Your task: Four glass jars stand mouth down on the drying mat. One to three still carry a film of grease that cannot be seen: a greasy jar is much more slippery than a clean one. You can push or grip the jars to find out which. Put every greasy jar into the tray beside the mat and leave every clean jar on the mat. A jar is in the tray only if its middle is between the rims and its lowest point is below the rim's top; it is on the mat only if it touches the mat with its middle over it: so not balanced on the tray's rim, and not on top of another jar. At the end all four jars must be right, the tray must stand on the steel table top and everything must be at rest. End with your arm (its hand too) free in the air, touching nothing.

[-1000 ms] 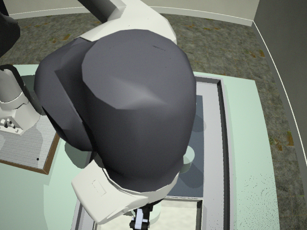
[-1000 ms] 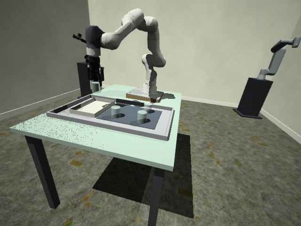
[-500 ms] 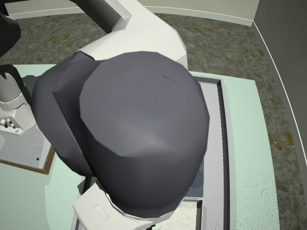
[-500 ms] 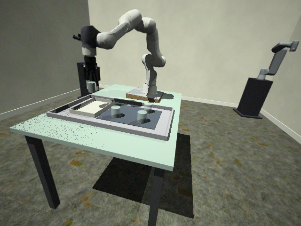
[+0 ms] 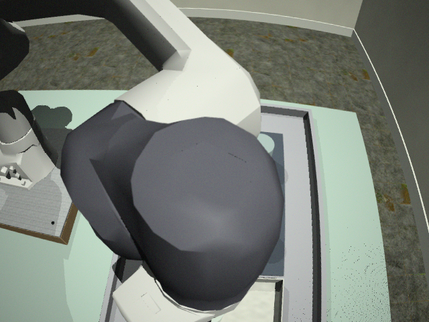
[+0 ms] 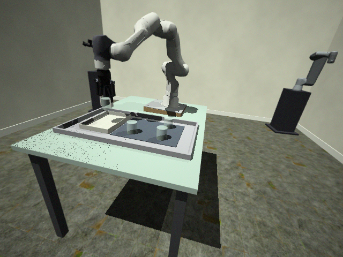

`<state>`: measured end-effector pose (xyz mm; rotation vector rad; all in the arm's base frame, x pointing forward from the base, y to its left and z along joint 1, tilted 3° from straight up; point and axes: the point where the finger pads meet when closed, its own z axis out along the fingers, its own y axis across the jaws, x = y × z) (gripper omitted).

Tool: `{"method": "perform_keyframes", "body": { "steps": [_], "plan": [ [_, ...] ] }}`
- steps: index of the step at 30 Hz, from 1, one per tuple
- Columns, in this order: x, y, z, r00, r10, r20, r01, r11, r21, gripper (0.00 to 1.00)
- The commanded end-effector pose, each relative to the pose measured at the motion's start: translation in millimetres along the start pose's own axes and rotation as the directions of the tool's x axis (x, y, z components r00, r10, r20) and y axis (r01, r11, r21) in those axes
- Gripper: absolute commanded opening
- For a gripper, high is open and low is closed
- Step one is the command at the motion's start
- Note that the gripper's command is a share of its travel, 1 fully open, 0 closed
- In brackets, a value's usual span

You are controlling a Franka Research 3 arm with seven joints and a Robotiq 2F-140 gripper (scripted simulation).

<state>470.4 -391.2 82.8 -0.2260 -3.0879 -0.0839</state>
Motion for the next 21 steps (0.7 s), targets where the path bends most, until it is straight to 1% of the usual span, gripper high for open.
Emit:
{"method": "perform_keyframes", "body": {
  "steps": [1, 5, 7, 21],
  "plan": [
    [-3, -3, 8.3, 1.0, -0.007, 0.013, 0.007, 1.0, 0.005, 0.0],
    [-4, -3, 18.7, 1.0, -0.007, 0.013, 0.007, 1.0, 0.005, 0.0],
    [-4, -3, 18.7, 1.0, -0.007, 0.013, 0.007, 1.0, 0.005, 0.0],
    [-4, -3, 55.2, 1.0, -0.007, 0.013, 0.007, 1.0, 0.005, 0.0]
  ]
}}
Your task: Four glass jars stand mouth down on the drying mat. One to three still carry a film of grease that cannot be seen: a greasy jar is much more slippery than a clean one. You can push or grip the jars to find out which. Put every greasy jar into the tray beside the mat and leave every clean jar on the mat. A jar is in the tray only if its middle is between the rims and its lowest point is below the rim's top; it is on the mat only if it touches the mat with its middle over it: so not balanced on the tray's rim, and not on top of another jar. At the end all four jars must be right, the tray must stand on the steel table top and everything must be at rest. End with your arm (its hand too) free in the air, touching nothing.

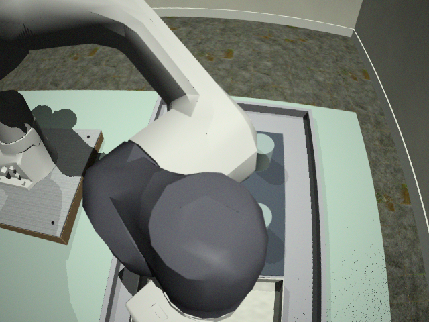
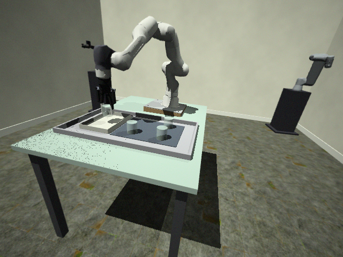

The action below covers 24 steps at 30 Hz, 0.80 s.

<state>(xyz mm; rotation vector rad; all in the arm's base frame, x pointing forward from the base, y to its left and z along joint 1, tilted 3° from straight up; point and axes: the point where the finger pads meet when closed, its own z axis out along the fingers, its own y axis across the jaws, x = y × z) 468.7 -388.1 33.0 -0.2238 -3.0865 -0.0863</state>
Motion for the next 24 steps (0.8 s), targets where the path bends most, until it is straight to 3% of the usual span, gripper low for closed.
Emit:
{"method": "perform_keyframes", "body": {
  "steps": [1, 8, 24],
  "plan": [
    [-4, -3, 7.9, 1.0, -0.006, 0.014, 0.006, 1.0, 0.006, 0.0],
    [-4, -3, 21.0, 1.0, -0.006, 0.014, 0.006, 1.0, 0.006, 0.0],
    [-4, -3, 24.9, 1.0, -0.006, 0.014, 0.006, 1.0, 0.006, 0.0]
  ]
}}
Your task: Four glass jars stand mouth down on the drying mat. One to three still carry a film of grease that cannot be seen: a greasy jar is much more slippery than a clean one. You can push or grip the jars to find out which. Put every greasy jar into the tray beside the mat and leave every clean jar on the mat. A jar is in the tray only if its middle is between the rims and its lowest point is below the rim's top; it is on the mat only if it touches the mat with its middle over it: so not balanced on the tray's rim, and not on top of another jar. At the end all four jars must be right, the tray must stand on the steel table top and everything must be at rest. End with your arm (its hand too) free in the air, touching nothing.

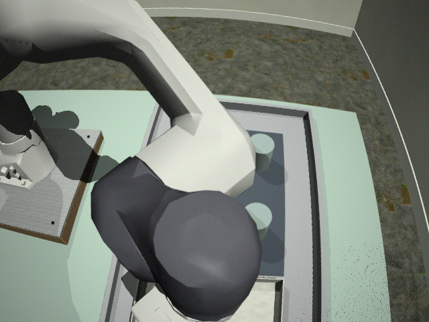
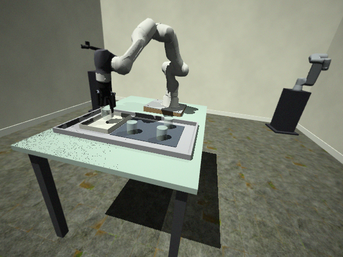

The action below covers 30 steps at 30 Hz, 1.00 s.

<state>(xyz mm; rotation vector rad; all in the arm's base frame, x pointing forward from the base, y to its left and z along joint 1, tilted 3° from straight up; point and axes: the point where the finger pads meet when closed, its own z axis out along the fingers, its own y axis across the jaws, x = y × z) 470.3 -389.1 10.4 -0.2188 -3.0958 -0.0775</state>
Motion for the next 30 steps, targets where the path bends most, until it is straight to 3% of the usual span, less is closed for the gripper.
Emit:
{"method": "perform_keyframes", "body": {
  "steps": [1, 23, 24, 30],
  "plan": [
    [-1, -1, 3.8, 1.0, -0.002, 0.005, 0.002, 1.0, 0.001, 0.0],
    [-1, -1, 23.6, 1.0, -0.002, 0.005, 0.002, 1.0, 0.001, 0.0],
    [-1, -1, 23.6, 1.0, -0.002, 0.005, 0.002, 1.0, 0.001, 1.0],
    [-1, -1, 23.6, 1.0, -0.002, 0.005, 0.002, 1.0, 0.001, 1.0]
  ]
}}
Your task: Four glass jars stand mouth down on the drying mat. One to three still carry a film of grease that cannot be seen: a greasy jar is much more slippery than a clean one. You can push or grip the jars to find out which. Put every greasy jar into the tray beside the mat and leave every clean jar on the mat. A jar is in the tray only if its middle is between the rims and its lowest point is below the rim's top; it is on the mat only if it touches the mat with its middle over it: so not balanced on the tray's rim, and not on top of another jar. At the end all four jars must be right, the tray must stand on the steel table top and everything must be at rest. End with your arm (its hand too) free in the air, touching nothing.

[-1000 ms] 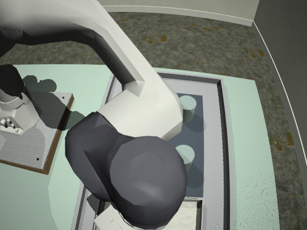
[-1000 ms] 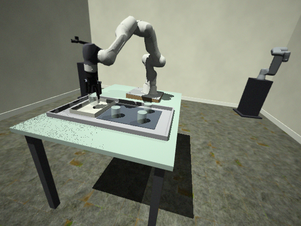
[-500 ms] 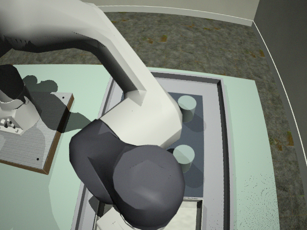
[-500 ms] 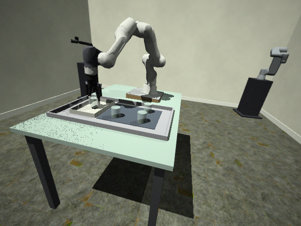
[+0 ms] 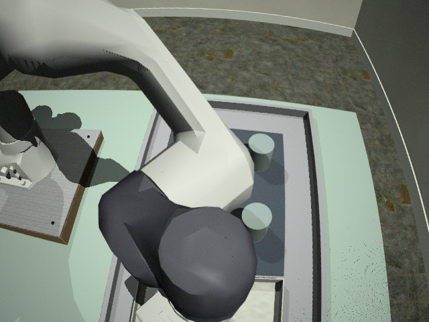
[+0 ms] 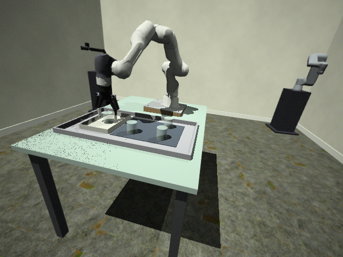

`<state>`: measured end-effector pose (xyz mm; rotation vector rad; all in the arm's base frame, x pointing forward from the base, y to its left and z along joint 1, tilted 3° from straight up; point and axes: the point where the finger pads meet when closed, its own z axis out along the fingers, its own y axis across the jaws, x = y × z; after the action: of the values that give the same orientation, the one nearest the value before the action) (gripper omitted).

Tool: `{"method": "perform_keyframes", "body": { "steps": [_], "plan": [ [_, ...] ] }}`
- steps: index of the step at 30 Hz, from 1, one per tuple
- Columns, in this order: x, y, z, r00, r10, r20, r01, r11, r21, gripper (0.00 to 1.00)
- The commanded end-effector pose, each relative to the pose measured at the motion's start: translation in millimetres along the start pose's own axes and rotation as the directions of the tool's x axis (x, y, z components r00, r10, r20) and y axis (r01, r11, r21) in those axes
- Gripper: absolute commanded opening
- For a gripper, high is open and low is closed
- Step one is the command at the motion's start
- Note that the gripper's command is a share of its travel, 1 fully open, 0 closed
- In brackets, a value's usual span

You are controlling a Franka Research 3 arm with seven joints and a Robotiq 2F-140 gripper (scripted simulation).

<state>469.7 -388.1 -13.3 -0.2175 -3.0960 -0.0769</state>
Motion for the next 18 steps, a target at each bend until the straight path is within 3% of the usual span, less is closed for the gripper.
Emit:
{"method": "perform_keyframes", "body": {
  "steps": [1, 13, 18],
  "plan": [
    [-1, -1, -0.2, 1.0, -0.001, 0.005, 0.001, 1.0, 0.0, 1.0],
    [-1, -1, -0.2, 1.0, -0.001, 0.005, 0.001, 1.0, 0.0, 1.0],
    [-1, -1, -11.9, 1.0, -0.001, 0.005, 0.001, 1.0, 0.0, 1.0]
  ]
}}
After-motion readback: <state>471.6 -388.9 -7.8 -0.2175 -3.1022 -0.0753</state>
